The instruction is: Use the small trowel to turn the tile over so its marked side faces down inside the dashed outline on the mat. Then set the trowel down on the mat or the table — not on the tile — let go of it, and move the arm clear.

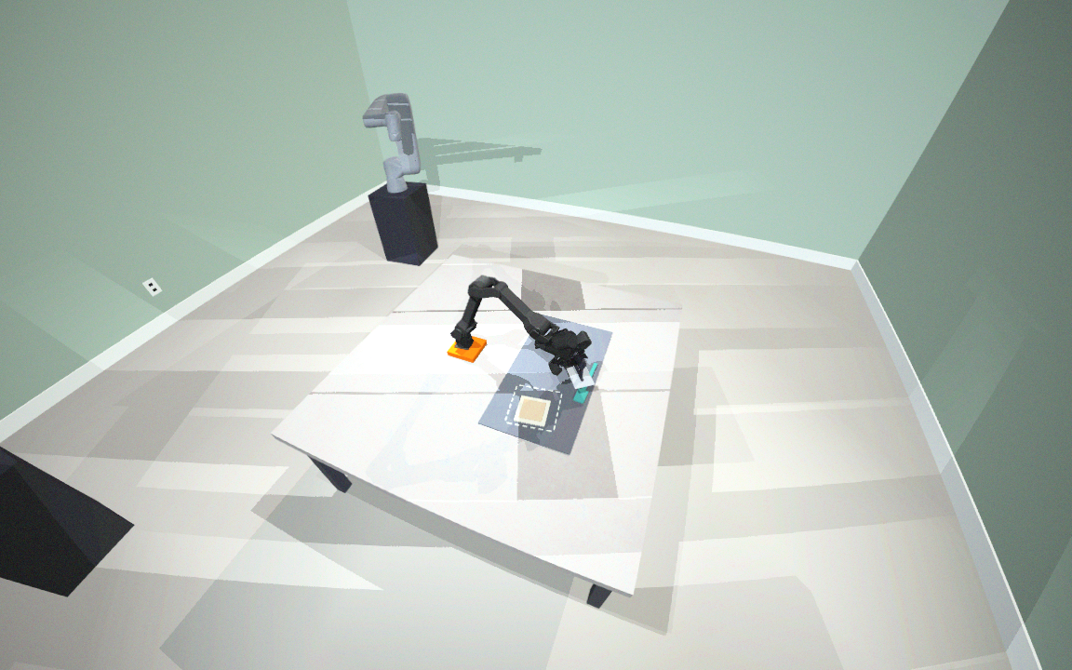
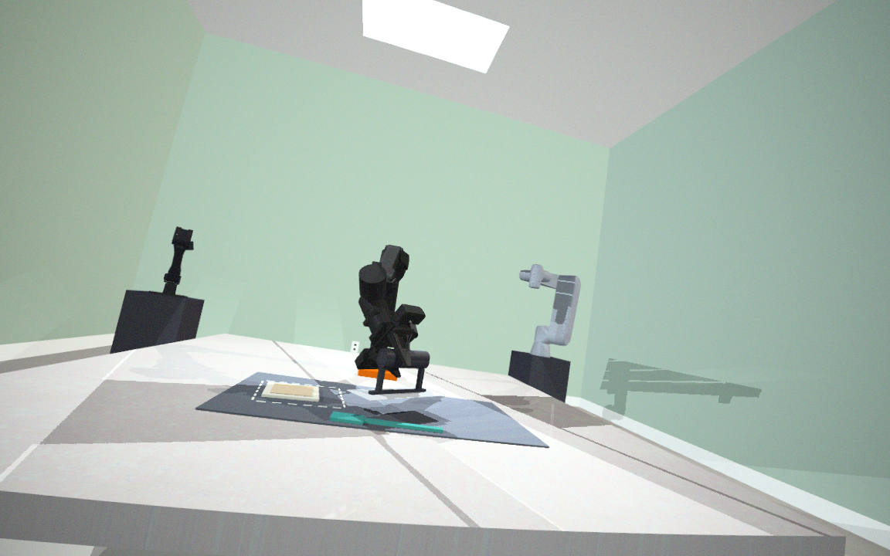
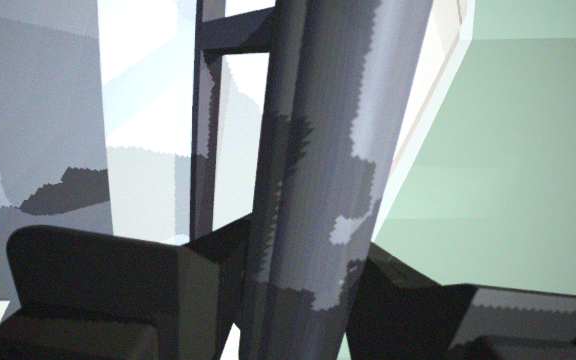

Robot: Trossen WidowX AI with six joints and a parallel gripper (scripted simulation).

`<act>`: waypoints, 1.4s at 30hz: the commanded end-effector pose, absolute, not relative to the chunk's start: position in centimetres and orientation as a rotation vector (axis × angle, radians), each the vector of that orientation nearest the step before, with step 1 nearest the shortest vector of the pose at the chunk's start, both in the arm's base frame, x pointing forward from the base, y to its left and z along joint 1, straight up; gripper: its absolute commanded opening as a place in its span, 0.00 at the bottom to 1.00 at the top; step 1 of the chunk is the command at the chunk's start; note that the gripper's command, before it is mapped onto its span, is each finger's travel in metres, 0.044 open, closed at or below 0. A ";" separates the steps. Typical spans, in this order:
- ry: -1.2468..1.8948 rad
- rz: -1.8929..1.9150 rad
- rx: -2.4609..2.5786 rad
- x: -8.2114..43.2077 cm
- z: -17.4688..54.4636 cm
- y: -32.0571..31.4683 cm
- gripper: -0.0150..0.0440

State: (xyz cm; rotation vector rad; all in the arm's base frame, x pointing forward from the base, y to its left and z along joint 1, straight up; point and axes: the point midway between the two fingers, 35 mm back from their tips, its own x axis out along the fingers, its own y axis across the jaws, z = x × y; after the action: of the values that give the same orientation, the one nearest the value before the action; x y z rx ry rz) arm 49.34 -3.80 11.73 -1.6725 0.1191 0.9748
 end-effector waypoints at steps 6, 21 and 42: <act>0.056 1.013 -1.686 47.4 12.0 1.6 0.25; -0.050 1.102 -1.697 42.4 11.0 10.1 0.25; -0.120 1.156 -1.701 38.4 9.0 14.4 0.25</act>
State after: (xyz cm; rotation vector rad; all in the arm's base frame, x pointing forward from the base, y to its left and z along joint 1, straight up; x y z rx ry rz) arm 38.46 14.42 9.58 -1.7085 -0.1245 1.1543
